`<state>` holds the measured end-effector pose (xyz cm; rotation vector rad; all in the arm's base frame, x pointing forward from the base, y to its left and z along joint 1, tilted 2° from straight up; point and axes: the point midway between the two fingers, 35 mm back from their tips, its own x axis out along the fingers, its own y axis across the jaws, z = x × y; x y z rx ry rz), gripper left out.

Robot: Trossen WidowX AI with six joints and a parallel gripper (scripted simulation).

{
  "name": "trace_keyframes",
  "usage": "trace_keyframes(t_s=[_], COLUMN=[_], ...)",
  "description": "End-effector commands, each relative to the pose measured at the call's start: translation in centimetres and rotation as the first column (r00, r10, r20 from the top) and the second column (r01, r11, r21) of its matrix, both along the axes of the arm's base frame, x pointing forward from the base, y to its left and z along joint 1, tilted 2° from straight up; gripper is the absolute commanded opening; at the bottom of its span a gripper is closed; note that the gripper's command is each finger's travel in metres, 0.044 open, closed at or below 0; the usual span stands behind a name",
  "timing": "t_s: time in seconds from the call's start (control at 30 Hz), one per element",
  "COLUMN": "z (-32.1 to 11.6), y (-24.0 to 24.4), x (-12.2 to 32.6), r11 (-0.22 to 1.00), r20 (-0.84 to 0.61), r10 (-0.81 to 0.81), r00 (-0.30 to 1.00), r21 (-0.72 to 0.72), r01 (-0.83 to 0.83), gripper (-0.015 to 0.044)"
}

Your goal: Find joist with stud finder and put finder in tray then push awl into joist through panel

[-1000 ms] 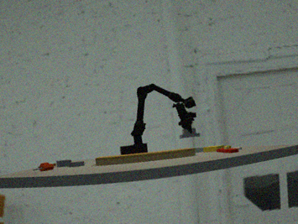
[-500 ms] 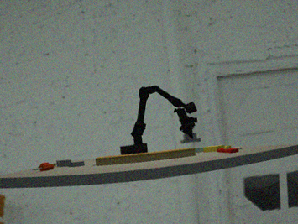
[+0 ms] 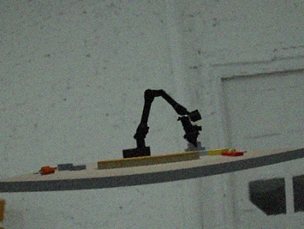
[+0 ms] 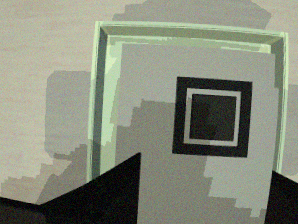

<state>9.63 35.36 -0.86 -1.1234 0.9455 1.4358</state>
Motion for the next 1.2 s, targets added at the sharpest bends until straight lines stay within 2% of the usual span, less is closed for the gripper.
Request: trace_keyframes(t_s=[0.0,0.57,1.0,1.13,1.17], z=[-0.7,-2.8,-2.5,0.9,2.4], y=[-0.1,-0.2,-0.2,0.2,0.3], x=[0.0,0.0,0.0,0.1,0.0], r11=[1.0,1.0,1.0,1.0,1.0], r20=[0.001,0.001,0.0,0.0,0.0], r10=[-0.001,-0.001,-0.002,-0.002,-0.002], r00=[1.0,1.0,1.0,1.0,1.0], r21=[0.006,0.005,-0.001,0.0,0.0], r01=[0.001,0.001,0.002,0.002,0.002], gripper=[0.0,0.0,0.0341,0.044,0.044])
